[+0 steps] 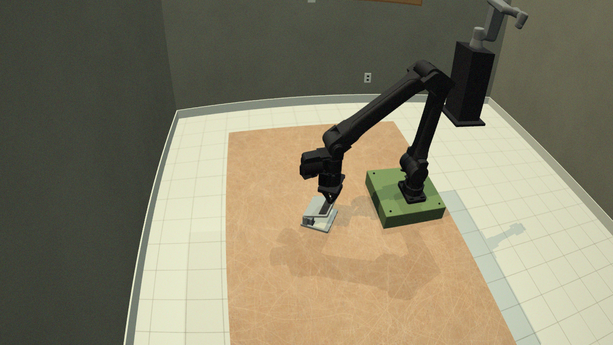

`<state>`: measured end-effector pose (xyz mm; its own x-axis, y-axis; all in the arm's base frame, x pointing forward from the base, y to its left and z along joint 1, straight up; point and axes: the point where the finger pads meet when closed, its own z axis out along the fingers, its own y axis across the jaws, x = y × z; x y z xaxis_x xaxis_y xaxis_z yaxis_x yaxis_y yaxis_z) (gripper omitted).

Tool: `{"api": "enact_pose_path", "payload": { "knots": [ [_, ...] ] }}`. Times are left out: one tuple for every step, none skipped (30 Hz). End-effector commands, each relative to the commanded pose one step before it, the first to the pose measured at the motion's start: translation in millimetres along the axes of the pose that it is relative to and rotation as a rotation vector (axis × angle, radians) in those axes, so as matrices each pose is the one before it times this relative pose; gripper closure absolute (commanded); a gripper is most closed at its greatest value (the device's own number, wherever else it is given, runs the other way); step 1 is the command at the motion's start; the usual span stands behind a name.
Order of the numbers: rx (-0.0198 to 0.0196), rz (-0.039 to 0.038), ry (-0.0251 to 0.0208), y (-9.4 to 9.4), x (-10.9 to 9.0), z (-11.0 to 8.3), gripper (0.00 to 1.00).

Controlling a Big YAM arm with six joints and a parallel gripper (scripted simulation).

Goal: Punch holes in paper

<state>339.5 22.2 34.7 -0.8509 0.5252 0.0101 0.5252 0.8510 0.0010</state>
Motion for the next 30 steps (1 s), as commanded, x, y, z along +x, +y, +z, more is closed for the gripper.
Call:
{"api": "enact_pose_path", "payload": {
  "knots": [
    [-0.02182,-0.00338,-0.03445,8.51,-1.79,-6.97,1.00],
    [0.00032,0.00009,0.00049,-0.13,0.65,0.20,1.00],
    [0.00000,0.00000,0.00000,0.00,0.00,0.00,1.00],
    [0.00000,0.00000,0.00000,0.00,0.00,0.00,1.00],
    [0.00126,0.00008,0.00176,-0.22,0.68,0.70,1.00],
    [0.00122,0.00007,0.00169,-0.21,0.56,0.67,1.00],
    [0.00106,0.00006,0.00146,-0.19,0.43,0.58,1.00],
    [0.00087,0.00005,0.00119,-0.17,0.31,0.46,1.00],
    [0.00073,-0.00017,0.00100,-0.15,0.22,0.39,1.00],
    [0.00062,-0.00033,0.00085,-0.13,0.18,0.33,1.00],
    [0.00053,-0.00041,0.00072,-0.11,0.16,0.28,1.00],
    [0.00045,-0.00041,0.00062,-0.09,0.13,0.24,1.00],
    [0.00039,-0.00036,0.00053,-0.08,0.11,0.20,1.00],
    [0.00033,-0.00031,0.00045,-0.07,0.10,0.17,1.00],
    [0.00020,-0.00026,0.00027,-0.02,0.03,0.11,1.00],
    [-0.00006,-0.00023,-0.00009,0.10,-0.13,-0.03,1.00],
    [-0.00012,-0.00019,-0.00017,0.12,-0.15,-0.06,1.00],
    [-0.00010,-0.00016,-0.00014,0.10,-0.13,-0.05,1.00],
    [-0.00009,-0.00014,-0.00012,0.08,-0.11,-0.04,1.00],
    [0.00000,0.00000,0.00000,0.00,0.00,0.00,1.00],
    [0.00000,0.00000,0.00000,0.00,0.00,0.00,1.00],
    [-0.00007,-0.00012,-0.00010,0.07,-0.09,-0.03,1.00],
    [-0.00006,-0.00010,-0.00009,0.06,-0.08,-0.03,1.00],
    [-0.00005,-0.00009,-0.00007,0.05,-0.07,-0.02,1.00],
    [-0.00005,-0.00007,-0.00006,0.04,-0.06,-0.02,1.00],
    [-0.00004,-0.00006,-0.00005,0.04,-0.05,-0.02,1.00],
    [-0.00003,-0.00005,-0.00005,0.03,-0.04,-0.02,1.00],
    [-0.00003,-0.00004,-0.00004,0.03,-0.04,-0.01,1.00],
    [-0.00002,-0.00004,-0.00003,0.02,-0.03,-0.01,1.00],
    [-0.00002,-0.00003,-0.00003,0.02,-0.03,-0.01,1.00]
  ]
}}
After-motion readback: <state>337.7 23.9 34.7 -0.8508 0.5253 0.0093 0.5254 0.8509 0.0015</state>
